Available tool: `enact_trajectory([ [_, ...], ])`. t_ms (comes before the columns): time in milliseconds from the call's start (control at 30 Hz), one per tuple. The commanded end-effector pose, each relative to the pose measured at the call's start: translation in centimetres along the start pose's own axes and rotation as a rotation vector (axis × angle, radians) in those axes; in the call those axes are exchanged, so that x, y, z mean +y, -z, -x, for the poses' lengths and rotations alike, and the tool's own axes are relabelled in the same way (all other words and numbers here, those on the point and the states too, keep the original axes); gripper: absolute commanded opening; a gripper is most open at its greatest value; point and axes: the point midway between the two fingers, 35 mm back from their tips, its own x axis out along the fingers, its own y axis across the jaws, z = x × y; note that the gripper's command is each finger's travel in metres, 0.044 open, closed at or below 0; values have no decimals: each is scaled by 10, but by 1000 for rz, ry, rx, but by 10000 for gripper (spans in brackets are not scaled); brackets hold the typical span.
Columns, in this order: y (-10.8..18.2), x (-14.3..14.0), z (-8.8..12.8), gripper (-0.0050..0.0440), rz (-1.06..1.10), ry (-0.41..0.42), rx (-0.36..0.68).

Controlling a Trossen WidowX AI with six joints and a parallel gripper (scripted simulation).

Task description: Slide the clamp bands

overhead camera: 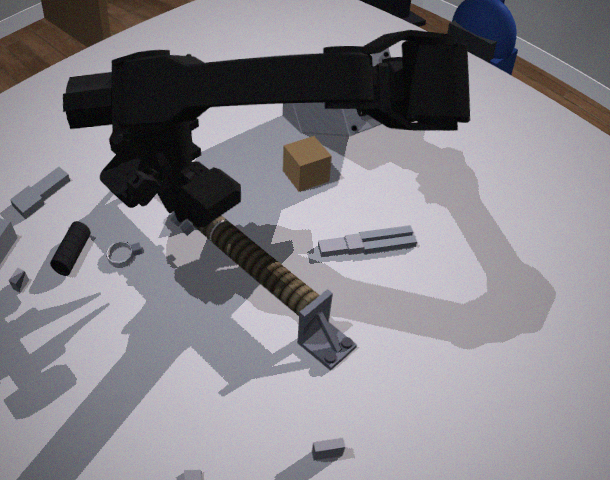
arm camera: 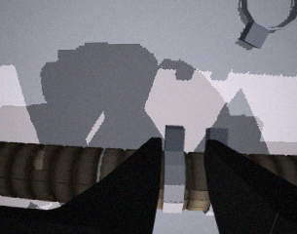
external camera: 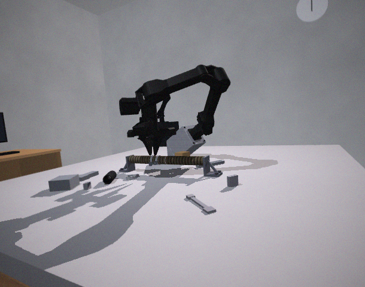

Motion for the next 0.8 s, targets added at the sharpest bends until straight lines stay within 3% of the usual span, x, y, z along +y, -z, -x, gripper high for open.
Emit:
enact_trajectory([
  [0, 1, 0, -4, 90, -5, -3, -2],
  [767, 1, 1, -36, 90, -4, -5, -2],
])
